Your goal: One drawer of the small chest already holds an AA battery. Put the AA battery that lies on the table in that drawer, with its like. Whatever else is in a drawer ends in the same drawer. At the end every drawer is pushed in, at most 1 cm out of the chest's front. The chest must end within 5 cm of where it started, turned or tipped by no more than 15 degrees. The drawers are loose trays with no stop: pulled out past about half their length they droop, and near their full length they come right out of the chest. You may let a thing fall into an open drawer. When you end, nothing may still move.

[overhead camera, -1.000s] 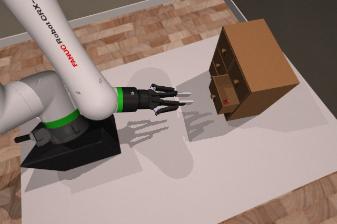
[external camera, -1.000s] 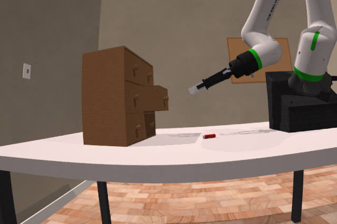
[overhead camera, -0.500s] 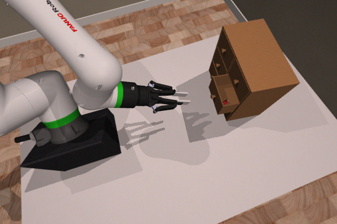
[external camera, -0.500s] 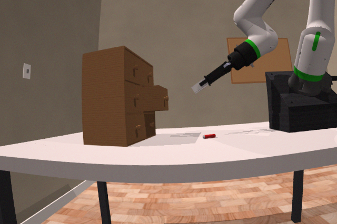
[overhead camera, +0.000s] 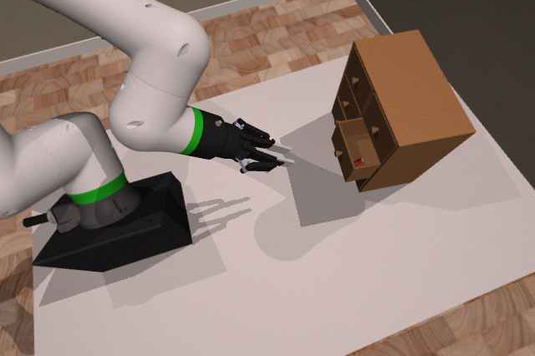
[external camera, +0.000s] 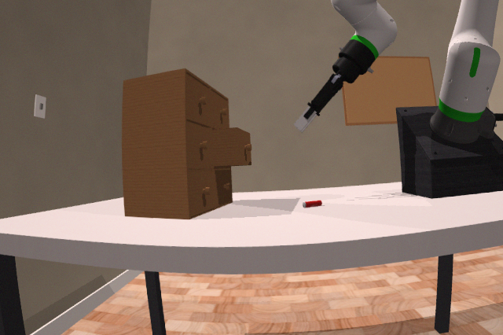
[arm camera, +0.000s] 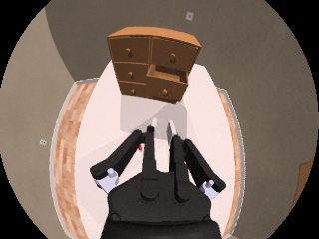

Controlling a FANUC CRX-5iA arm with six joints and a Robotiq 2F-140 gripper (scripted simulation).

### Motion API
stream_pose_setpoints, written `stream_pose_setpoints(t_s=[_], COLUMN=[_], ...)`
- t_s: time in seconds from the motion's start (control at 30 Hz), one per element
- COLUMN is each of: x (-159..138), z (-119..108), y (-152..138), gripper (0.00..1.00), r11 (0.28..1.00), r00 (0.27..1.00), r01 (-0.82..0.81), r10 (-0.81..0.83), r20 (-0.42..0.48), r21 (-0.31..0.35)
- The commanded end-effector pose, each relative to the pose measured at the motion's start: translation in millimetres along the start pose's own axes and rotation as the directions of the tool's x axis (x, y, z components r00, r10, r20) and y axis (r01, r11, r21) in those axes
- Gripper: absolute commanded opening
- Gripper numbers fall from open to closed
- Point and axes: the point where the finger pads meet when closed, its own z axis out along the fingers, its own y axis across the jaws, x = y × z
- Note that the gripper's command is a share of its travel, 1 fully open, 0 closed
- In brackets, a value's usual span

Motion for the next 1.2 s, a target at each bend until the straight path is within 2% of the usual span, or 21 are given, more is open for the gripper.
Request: stream_pose_setpoints(t_s=[0.0,0.23,0.3,0.53,0.77,1.17], x=[-2,-3,-3,-3,-4,-4], z=[-27,-59,-59,-80,-89,-90], y=[-3,-3,-3,-3,-3,-3], gripper=[0.2,0.2,0.2,0.2,0.2,0.2], r11=[1.0,1.0,1.0,1.0,1.0,1.0], r00=[0.976,0.877,0.877,0.778,0.727,0.72], r01=[0.0,0.0,0.0,0.0,0.0,0.0], r10=[0.0,-0.001,-0.001,-0.002,-0.002,-0.002], r20=[0.219,0.481,0.481,0.629,0.687,0.694], r21=[0.003,0.003,0.003,0.003,0.003,0.003])
